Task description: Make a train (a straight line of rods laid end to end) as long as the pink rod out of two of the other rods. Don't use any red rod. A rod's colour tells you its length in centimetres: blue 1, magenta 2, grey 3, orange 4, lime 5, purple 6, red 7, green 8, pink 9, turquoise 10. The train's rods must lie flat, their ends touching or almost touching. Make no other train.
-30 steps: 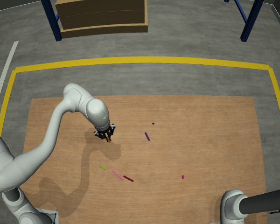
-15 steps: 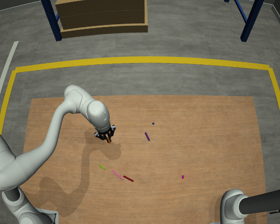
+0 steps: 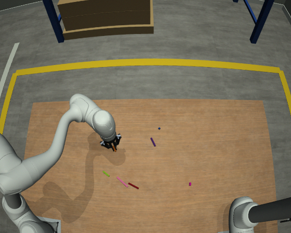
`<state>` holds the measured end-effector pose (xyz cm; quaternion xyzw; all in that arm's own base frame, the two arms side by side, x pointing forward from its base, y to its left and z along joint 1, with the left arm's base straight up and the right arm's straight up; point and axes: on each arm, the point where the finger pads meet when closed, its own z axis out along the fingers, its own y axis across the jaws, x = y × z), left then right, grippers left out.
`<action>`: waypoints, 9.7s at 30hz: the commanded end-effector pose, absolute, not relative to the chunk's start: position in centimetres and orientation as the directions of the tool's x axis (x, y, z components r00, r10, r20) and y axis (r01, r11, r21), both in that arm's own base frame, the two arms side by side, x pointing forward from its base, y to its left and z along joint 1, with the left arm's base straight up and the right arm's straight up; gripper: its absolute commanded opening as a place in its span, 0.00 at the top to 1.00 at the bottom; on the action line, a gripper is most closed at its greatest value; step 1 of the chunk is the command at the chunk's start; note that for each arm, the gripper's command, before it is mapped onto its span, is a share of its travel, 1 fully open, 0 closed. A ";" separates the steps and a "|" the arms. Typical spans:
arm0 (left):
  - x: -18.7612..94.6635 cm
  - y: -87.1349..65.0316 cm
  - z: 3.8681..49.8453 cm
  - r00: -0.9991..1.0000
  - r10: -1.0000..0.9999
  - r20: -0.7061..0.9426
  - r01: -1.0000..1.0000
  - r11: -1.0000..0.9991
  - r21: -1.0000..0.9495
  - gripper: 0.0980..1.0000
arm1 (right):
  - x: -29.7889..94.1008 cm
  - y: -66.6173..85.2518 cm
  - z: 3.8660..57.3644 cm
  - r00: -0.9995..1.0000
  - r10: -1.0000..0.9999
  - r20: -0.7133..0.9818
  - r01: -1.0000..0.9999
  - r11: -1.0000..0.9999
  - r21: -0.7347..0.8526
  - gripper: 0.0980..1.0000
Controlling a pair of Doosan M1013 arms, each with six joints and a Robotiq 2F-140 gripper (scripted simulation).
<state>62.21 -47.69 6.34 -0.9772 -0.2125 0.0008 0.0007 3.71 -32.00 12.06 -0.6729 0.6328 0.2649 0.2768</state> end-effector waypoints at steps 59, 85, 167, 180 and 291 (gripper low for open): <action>62.3 -47.8 4.8 0.910 0.415 0.000 0.415 -0.910 0.000 0.97 | 3.7 -32.0 12.1 0.059 -0.706 -0.706 -0.998 -0.046 -0.038 0.00; 62.3 -47.8 4.8 0.910 0.415 0.000 0.415 -0.910 0.000 0.97 | 3.7 -32.0 12.1 0.059 -0.706 -0.706 -0.998 -0.046 -0.038 0.00; 62.3 -47.8 3.8 0.910 0.415 0.000 0.415 -0.910 0.000 0.85 | 3.7 -32.0 12.1 0.059 -0.706 -0.706 -0.998 -0.046 -0.038 0.00; 62.3 -47.8 5.6 0.910 0.415 0.000 0.415 -0.910 0.000 0.85 | 3.7 -32.0 12.1 0.059 -0.706 -0.706 -0.998 -0.046 -0.038 0.00; 47.2 -42.7 10.5 -0.499 -0.867 0.000 -0.867 0.499 0.000 0.00 | 3.7 -32.0 12.1 0.059 -0.706 -0.706 -0.998 -0.046 -0.038 0.00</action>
